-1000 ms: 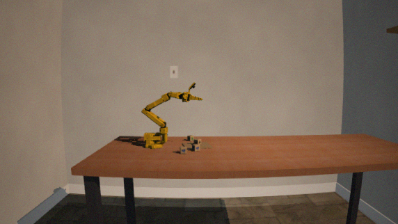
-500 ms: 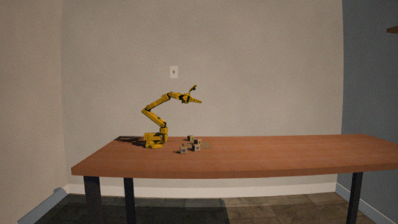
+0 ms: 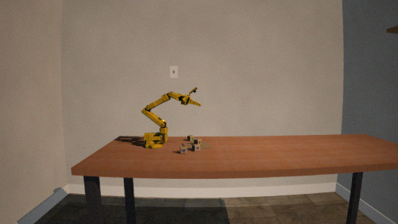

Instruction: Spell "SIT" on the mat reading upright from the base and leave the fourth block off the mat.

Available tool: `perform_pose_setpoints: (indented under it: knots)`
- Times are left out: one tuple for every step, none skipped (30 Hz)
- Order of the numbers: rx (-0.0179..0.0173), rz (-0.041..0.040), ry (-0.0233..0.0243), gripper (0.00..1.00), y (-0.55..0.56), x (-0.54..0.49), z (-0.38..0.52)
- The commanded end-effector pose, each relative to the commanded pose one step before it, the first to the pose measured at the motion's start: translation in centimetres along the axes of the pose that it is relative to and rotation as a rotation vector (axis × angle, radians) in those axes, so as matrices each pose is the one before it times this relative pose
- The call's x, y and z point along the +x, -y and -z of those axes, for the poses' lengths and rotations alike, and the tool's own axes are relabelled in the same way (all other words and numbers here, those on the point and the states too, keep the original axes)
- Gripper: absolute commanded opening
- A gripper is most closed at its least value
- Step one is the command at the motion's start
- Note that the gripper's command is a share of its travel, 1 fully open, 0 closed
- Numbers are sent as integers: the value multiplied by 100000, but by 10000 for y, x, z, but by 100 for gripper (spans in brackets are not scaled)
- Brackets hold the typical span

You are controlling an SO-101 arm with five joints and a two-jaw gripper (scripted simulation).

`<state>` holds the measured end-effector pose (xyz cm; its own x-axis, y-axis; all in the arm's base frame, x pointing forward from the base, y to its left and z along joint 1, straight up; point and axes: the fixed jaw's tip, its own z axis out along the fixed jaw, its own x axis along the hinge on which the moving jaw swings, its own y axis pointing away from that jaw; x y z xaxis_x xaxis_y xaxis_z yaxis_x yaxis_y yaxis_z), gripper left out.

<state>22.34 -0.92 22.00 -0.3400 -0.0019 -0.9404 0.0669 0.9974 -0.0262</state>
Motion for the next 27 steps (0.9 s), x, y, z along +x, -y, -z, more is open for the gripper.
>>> perform_pose_setpoints:
  knots:
    - [-333,554,3497,100,-657,-8627,5711]
    - [-46,37,-907,100,-86,1483,-17]
    - [-56,46,-1109,100,-106,1813,-19]
    - [-64,52,-1240,100,-119,2026,-21]
    - [-66,54,-1285,100,-124,2099,-21]
    - [-64,52,-1240,100,-120,2025,-21]
    - [-58,47,-1109,100,-108,1811,-21]
    - [-48,39,-907,100,-89,1481,-18]
    - [-35,28,-659,100,-65,1076,-15]
    - [-21,17,-399,100,-39,651,-10]
    - [-9,7,-171,100,-17,278,-5]
    - [-1,1,-28,100,-3,45,-1]
    - [0,0,0,100,0,0,0]
    - [0,0,0,100,0,0,0]
    - [-1,1,-28,100,-3,45,-1]
    - [-9,7,-171,100,-17,278,-5]
    - [-21,17,-399,100,-40,651,-10]
    - [-35,28,-659,100,-66,1076,-15]
    - [-49,39,-907,100,-90,1480,-19]
    - [-60,48,-1109,100,-111,1809,-22]
    - [-67,54,-1239,100,-125,2021,-23]
    - [-70,56,-1285,100,-130,2095,-24]
    - [-68,55,-1239,100,-126,2020,-24]
    - [-61,49,-1109,100,-113,1807,-23]
    - [-50,40,-907,100,-93,1478,-20]
    - [-37,29,-659,100,-68,1074,-16]
    - [-22,18,-399,100,-41,650,-11]
